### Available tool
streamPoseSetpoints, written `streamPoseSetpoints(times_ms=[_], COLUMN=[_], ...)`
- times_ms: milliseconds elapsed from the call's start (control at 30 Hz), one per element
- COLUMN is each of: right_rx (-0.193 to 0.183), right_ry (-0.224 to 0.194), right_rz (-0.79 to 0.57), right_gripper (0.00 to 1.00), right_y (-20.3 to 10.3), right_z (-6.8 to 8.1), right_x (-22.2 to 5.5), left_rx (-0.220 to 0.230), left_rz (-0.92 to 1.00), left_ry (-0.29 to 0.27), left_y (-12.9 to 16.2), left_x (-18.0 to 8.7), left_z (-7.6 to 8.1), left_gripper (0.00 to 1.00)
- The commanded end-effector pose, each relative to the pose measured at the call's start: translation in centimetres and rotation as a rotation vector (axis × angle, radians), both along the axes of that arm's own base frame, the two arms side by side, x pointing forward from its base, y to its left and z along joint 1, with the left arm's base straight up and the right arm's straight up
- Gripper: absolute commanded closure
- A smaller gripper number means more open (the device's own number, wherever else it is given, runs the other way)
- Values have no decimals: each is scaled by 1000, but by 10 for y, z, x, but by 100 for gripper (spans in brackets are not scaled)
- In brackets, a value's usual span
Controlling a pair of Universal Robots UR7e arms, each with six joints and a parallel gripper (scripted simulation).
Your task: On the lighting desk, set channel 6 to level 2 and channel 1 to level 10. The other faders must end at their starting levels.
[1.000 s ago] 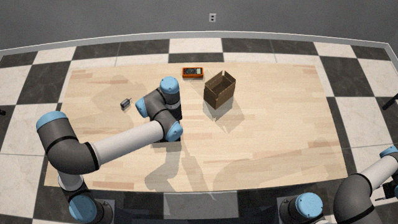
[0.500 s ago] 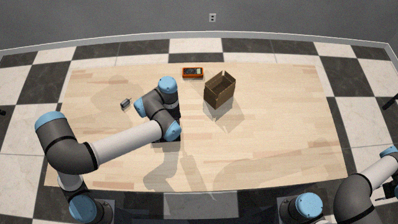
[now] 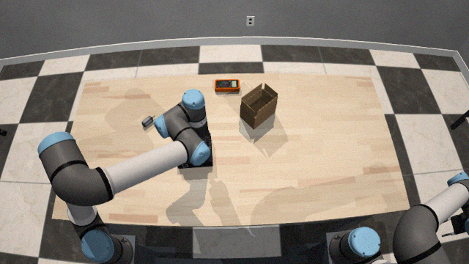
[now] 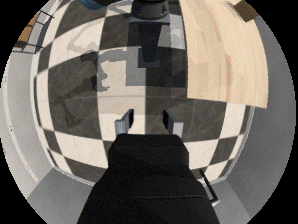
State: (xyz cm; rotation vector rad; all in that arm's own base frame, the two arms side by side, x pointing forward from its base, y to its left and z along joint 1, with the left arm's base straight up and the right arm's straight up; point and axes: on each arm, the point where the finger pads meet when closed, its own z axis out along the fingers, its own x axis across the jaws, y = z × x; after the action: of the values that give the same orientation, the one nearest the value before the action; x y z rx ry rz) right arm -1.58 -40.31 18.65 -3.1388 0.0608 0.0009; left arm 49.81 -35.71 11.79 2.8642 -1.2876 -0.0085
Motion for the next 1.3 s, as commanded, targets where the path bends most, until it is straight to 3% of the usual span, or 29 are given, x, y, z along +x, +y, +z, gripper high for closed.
streamPoseSetpoints(times_ms=[0,67,1267], right_rx=[-2,-2,-2], right_ry=[-1,-1,-1], right_rz=[0,0,0], right_gripper=[0,0,0], right_y=[-1,-1,-1], right_z=[0,0,0], right_x=[0,0,0], left_rx=[-1,-1,3], left_rz=[167,167,1385], left_ry=[-6,-6,-5], left_y=[8,8,53], left_x=[-1,-1,-23], left_z=[1,1,0], left_gripper=[100,100,100])
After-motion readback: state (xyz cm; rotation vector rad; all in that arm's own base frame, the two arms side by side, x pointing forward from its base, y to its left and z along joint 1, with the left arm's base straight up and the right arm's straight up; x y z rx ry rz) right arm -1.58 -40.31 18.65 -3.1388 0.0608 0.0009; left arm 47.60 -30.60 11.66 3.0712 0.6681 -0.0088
